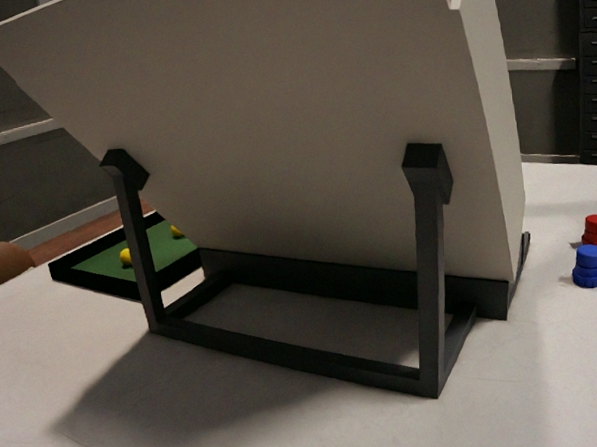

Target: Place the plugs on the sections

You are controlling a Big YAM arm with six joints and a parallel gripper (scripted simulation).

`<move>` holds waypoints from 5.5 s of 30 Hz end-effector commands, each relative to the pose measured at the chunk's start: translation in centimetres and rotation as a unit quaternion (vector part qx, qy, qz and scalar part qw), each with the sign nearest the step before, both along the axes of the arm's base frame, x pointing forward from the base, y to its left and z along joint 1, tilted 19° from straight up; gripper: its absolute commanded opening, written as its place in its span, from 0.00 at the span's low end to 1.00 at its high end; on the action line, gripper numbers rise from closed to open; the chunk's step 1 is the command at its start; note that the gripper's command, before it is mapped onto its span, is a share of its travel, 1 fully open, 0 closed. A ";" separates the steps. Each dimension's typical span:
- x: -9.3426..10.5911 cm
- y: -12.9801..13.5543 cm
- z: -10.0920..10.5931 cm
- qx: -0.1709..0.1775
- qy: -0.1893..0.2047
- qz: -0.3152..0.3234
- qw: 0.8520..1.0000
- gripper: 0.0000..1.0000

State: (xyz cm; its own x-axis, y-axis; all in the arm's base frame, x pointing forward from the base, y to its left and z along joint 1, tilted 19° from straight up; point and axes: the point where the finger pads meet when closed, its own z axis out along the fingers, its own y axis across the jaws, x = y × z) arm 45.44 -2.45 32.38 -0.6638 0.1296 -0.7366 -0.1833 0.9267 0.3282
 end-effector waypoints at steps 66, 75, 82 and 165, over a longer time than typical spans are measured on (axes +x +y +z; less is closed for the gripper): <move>-12.5 -19.1 -31.5 -0.076 0.264 0.091 0.957 0.56; -14.7 -21.5 -36.4 -0.082 0.306 0.105 0.943 0.56; -16.4 -23.2 -40.1 -0.086 0.336 0.115 0.931 0.56; -18.1 -20.6 -52.1 -0.080 0.373 0.132 0.915 0.56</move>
State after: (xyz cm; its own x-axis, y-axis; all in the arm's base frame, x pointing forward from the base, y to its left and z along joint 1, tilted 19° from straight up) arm 26.19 -22.71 -18.52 -0.9820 -0.1816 -0.0519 -0.1884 0.9230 0.3355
